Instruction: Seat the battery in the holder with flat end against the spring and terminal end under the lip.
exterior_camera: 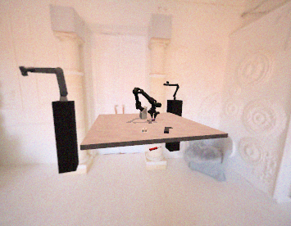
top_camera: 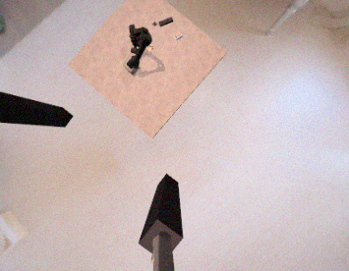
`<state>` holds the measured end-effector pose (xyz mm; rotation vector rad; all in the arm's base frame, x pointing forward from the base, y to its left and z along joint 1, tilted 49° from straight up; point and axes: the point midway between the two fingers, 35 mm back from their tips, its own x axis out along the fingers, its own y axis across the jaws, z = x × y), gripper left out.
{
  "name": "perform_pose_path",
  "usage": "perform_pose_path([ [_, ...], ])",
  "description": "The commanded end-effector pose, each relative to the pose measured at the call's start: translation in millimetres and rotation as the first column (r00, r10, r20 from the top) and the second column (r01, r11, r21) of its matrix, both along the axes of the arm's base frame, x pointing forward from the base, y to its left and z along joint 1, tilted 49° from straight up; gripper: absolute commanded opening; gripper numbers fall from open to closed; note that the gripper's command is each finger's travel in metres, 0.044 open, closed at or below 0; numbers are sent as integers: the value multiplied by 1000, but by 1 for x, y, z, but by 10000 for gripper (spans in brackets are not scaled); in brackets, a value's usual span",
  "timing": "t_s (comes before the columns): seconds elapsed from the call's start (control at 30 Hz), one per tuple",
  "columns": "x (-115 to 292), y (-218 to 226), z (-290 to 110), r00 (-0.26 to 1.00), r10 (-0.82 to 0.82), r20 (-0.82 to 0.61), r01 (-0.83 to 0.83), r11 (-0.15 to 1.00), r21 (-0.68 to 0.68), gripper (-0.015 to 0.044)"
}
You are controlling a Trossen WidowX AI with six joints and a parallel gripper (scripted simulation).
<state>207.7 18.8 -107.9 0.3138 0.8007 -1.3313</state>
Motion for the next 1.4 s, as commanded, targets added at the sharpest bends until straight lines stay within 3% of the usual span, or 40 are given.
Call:
perform_pose_path([
  [0.0,-4,-7,-5,1000,2,-15,-3,1000,-11,244],
  [0.5,-5,-24,-18,1000,2,-15,-2,1000,-15,244],
  [0.6,-5,-24,-18,1000,2,-15,-2,1000,-15,165],
  [1.0,-5,-24,-18,1000,2,-15,-2,1000,-15,85],
  [1.37,-5,13,14,1000,2,-15,-2,1000,-12,82],
])
